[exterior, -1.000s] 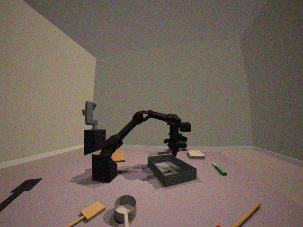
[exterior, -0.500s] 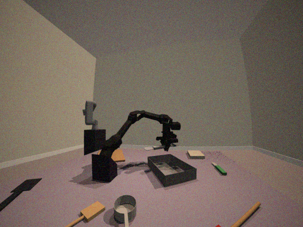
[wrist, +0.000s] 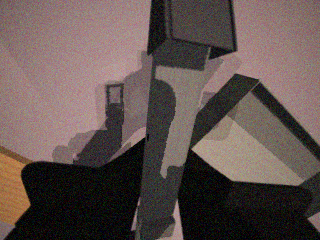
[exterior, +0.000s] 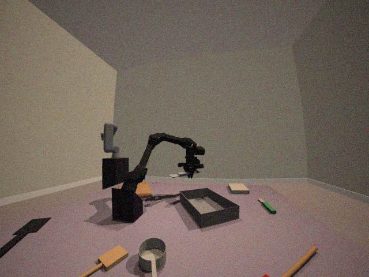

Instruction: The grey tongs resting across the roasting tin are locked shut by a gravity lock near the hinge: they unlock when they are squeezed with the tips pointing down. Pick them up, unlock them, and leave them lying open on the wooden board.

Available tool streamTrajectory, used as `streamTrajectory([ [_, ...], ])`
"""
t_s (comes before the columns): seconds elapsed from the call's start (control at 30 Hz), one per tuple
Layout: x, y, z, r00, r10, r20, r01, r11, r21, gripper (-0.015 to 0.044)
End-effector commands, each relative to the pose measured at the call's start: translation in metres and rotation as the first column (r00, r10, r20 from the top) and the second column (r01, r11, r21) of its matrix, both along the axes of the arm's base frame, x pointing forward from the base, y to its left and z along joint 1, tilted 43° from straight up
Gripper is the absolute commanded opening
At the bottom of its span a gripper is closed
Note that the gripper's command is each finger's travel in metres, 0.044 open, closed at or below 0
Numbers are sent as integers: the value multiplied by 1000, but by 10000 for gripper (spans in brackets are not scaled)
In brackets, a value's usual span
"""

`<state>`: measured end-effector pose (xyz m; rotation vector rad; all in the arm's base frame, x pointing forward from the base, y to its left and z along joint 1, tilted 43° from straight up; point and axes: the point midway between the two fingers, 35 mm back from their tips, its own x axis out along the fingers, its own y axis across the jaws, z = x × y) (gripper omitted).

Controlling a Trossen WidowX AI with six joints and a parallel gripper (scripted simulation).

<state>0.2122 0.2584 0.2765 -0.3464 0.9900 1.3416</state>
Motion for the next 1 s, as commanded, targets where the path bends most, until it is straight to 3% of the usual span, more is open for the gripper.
streamTrajectory([
  [0.0, -28, -1, 19, 997, 46, 55, -47, 999, 16, -150],
  [0.4, -103, -11, 57, 967, 181, 178, -195, 979, 64, -150],
  [0.97, -135, -2, 51, 948, 255, 189, -260, 966, 2, -150],
])
